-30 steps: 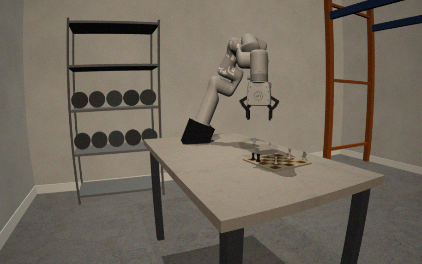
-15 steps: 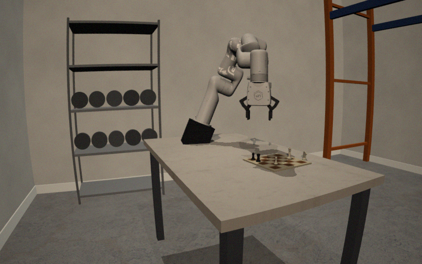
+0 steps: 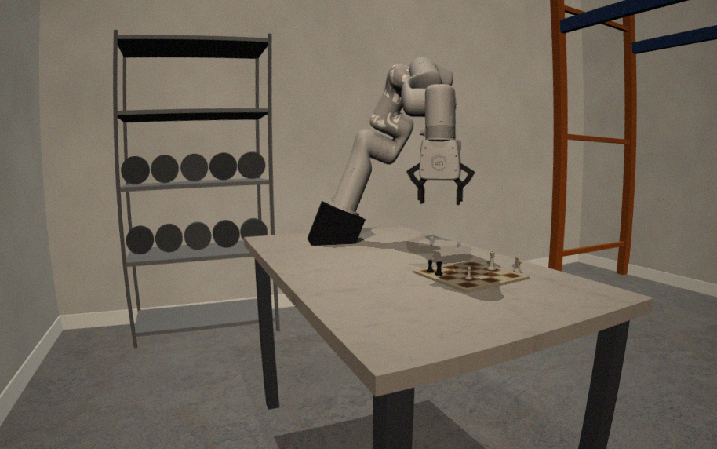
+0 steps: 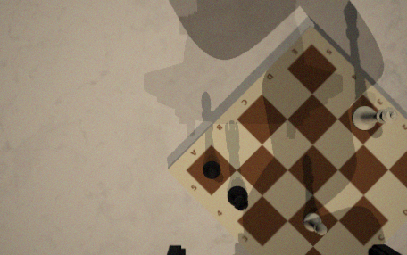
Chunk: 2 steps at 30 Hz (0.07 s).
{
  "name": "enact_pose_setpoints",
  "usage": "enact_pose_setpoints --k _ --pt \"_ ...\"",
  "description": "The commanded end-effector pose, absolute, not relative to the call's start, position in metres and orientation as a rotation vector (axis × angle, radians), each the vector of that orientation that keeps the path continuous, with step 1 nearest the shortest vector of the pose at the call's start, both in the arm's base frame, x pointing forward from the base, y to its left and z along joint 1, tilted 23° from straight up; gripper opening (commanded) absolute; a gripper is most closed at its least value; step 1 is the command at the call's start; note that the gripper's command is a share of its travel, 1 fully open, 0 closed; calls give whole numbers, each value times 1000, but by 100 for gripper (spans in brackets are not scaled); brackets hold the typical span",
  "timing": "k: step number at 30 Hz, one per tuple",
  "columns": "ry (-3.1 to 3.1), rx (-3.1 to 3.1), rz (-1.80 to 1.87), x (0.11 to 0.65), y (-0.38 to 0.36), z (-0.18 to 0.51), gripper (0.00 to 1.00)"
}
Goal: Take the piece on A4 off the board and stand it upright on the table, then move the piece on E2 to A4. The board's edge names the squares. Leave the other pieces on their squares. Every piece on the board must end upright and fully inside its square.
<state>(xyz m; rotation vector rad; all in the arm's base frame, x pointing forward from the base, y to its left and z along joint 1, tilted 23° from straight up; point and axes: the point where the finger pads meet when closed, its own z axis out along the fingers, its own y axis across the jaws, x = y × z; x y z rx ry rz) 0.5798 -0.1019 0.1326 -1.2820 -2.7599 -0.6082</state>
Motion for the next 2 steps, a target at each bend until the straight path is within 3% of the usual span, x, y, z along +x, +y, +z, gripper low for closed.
enact_pose_setpoints --k 1,2 --pt "-2764 -1284 -610 581 -103 135 100" --pt "-2764 -1284 -610 581 -103 135 100"
